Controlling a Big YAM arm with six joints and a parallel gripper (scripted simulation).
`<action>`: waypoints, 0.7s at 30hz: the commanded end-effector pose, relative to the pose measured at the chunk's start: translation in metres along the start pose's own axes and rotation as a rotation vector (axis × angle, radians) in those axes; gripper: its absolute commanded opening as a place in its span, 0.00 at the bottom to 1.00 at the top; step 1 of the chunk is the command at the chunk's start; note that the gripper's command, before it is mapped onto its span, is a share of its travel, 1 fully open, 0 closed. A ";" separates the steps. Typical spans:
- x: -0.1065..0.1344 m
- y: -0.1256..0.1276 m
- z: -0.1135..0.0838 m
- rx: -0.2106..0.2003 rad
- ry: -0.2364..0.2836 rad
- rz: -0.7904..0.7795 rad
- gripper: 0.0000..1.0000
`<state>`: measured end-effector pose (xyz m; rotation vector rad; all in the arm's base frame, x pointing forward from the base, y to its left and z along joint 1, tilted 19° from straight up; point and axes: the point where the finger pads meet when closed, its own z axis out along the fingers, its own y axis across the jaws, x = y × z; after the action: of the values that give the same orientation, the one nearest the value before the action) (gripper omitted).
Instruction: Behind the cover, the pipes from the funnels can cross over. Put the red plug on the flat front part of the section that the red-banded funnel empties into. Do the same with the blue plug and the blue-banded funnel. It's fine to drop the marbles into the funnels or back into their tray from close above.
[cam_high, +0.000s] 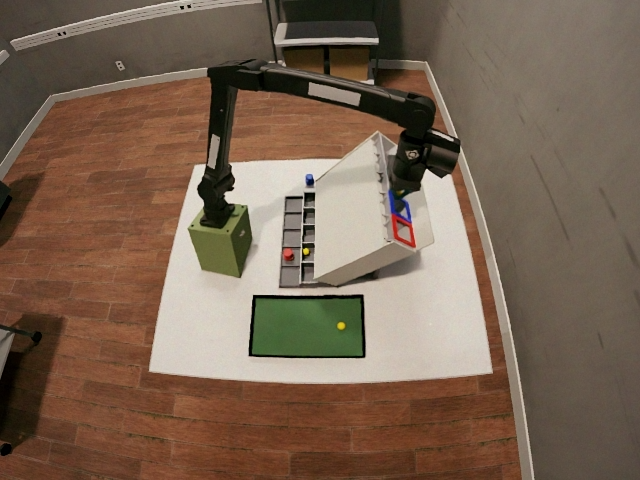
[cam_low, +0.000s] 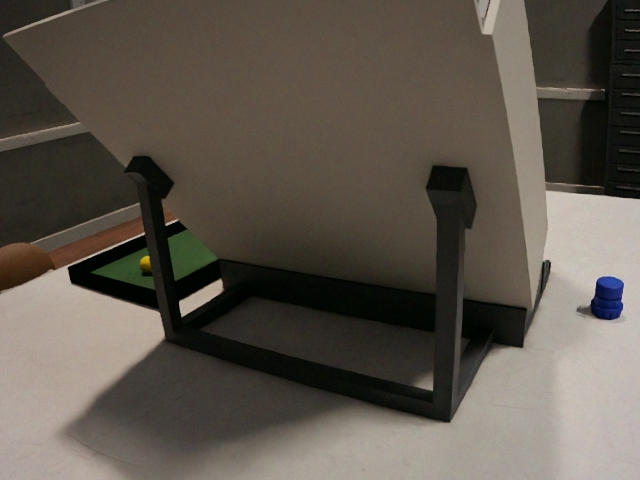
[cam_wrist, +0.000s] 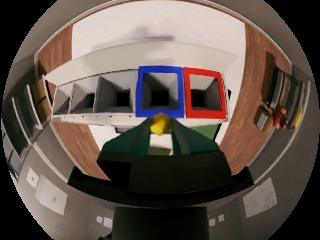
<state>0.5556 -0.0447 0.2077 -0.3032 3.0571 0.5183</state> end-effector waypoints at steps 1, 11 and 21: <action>-0.020 0.006 -0.011 0.005 -0.017 0.000 0.00; -0.033 0.005 -0.011 0.005 -0.017 0.003 0.00; -0.030 0.005 -0.012 0.004 -0.017 0.001 0.00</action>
<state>0.5736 -0.0438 0.2087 -0.2877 3.0659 0.5224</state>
